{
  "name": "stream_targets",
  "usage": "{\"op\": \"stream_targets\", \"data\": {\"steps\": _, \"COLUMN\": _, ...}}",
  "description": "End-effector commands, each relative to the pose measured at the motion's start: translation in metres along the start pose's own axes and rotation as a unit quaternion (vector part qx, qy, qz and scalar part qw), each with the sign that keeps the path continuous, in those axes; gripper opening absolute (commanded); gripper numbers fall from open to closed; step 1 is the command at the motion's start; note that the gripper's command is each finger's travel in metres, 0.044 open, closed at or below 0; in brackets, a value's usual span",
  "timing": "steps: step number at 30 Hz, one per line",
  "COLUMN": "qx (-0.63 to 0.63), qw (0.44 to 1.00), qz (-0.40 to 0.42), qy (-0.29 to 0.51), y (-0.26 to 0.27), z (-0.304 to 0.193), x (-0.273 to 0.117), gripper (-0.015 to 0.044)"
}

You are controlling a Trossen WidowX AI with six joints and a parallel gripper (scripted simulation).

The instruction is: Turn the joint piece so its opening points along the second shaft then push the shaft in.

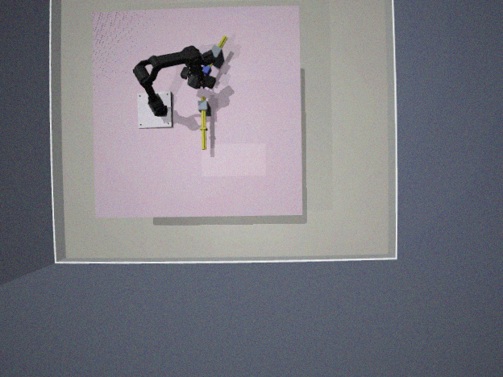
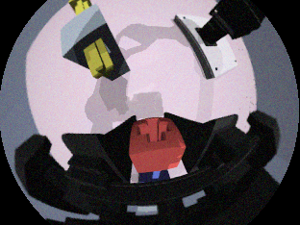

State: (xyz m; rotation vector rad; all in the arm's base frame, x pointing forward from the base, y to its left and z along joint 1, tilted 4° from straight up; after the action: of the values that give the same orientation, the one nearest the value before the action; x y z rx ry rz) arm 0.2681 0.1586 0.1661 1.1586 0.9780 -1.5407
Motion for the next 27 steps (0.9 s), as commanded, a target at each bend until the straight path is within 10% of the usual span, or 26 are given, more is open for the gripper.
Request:
{"op": "stream_targets", "data": {"steps": 1, "qx": -0.005, "qw": 1.000, "qz": 0.001, "qy": 0.003, "y": 0.000, "z": 0.001, "x": 0.000, "gripper": 0.0000}}
{"op": "stream_targets", "data": {"steps": 27, "qx": -0.184, "qw": 0.974, "qz": 0.027, "qy": 0.127, "y": 0.018, "z": 0.022, "x": 0.015, "gripper": 0.0000}}
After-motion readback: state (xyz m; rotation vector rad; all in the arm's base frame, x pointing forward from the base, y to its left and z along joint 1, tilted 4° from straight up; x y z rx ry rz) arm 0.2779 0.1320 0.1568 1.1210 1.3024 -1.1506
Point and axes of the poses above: the point midway between the two fingers, 35 mm back from their tips, its own x axis out along the fingers, its own y axis across the jaws, z = x × y, the point moved 10 cm from there along -x, back along the fingers, and after that the axes turned 6 degrees about -x, right-handed, at the moved point
